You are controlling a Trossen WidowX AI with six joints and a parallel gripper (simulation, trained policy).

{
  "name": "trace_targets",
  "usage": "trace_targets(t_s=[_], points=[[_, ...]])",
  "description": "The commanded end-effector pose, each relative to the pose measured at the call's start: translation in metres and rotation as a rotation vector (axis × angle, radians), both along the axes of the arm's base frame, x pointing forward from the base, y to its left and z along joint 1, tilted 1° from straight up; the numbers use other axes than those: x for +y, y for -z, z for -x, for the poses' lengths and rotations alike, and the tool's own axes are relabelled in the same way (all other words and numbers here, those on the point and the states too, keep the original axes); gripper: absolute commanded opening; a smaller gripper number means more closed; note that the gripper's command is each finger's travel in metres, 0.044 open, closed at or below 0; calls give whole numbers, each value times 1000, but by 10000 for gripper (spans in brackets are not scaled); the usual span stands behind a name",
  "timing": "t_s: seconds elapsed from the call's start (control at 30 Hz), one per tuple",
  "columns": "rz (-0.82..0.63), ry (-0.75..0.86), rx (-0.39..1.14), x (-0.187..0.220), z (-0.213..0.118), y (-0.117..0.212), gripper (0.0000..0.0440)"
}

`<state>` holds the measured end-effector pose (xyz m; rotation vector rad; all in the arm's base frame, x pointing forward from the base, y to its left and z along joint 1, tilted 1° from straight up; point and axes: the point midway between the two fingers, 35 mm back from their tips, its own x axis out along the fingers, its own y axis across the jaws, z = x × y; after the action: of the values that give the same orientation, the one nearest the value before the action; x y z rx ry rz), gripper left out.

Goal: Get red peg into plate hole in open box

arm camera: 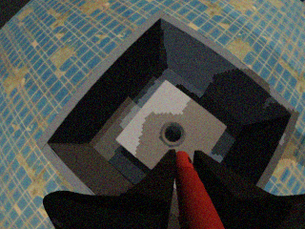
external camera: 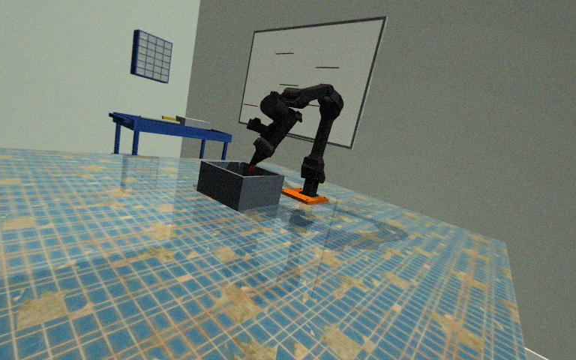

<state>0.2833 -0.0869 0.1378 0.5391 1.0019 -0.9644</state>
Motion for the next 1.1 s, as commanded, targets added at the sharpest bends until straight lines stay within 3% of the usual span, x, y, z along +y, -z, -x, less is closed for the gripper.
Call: trace_targets(t_s=[0.0, 0.37, 0.63, 1.07], points=[[-12, -25, 20, -10, -6, 9, 2], [-62, -129, 75, -24, -17, 37, 7], [-111, -171, 118, -29, -21, 56, 170], [-141, -246, 126, -35, -47, 31, 218]])
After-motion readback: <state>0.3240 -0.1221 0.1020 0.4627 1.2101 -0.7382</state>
